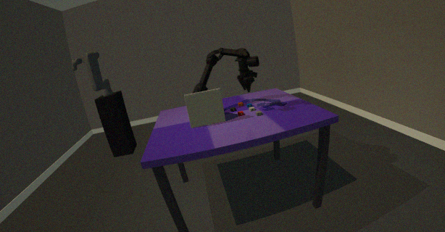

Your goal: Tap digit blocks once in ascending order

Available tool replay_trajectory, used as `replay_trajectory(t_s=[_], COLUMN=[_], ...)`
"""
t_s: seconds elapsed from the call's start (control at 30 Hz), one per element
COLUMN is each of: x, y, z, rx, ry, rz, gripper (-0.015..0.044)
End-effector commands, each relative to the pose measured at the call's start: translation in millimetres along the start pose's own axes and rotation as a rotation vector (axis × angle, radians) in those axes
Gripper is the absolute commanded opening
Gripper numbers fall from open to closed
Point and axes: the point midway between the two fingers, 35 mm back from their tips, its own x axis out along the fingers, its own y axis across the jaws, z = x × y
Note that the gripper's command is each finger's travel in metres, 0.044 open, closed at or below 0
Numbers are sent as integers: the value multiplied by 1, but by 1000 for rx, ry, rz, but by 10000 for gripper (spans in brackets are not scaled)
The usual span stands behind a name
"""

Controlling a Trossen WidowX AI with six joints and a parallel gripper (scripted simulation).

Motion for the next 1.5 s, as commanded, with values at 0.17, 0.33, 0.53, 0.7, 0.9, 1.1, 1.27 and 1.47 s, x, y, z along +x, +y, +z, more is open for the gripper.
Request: replay_trajectory(t_s=[0.17, 0.33, 0.53, 0.7, 0.9, 1.1, 1.27, 1.47], x=[13, 18, 75, 99, 99, 99, 102, 112], y=[88, 101, 101, 103, 103, 103, 103, 103], z=[-67, -82, -79, -82, -82, -82, -82, -82], rx=[12, 12, 12, 11, 11, 11, 11, 11], ry=[5, 10, 8, 9, 9, 9, 8, 8], rz=[13, 16, 13, 19, 19, 19, 18, 18], gripper=[400, 400, 269, 137, 20, 20, 20, 20])
